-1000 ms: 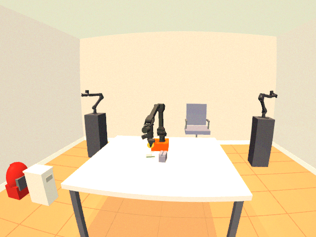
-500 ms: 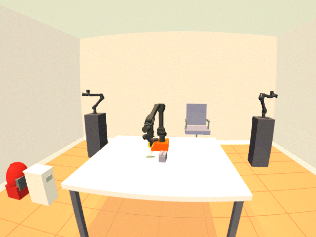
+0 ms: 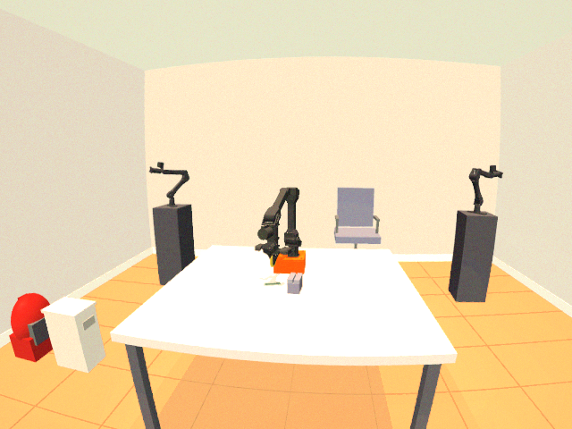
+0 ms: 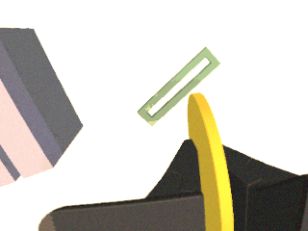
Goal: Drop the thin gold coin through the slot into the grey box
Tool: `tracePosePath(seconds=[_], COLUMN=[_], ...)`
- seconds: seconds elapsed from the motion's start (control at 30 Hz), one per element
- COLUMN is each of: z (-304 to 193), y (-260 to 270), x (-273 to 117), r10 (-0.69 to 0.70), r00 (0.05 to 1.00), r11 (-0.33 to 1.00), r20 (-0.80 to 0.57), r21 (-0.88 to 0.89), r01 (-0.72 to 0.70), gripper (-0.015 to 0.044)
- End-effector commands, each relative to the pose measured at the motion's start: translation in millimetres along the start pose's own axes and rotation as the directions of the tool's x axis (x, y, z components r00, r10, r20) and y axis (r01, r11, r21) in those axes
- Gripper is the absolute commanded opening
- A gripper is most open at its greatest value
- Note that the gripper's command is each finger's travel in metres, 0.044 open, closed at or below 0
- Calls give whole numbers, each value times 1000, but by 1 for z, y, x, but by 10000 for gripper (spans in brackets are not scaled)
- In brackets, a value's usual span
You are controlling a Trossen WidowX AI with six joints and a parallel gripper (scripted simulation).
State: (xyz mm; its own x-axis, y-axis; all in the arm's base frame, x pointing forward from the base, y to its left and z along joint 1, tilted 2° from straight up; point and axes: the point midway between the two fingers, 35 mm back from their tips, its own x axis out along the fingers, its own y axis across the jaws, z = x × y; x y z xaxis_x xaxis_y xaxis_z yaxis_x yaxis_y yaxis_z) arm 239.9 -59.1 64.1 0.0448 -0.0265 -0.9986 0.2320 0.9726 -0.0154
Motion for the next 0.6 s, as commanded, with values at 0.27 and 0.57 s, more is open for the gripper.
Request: tracePosePath(seconds=[0.27, 0.57], z=[-4, 2], y=[0, 12], x=[0, 0], r10=[-1, 0], r00=[1000, 1000], r11=[970, 970], r20=[-4, -4], r21=[-244, -243], r01=[0, -1], gripper=[0, 0])
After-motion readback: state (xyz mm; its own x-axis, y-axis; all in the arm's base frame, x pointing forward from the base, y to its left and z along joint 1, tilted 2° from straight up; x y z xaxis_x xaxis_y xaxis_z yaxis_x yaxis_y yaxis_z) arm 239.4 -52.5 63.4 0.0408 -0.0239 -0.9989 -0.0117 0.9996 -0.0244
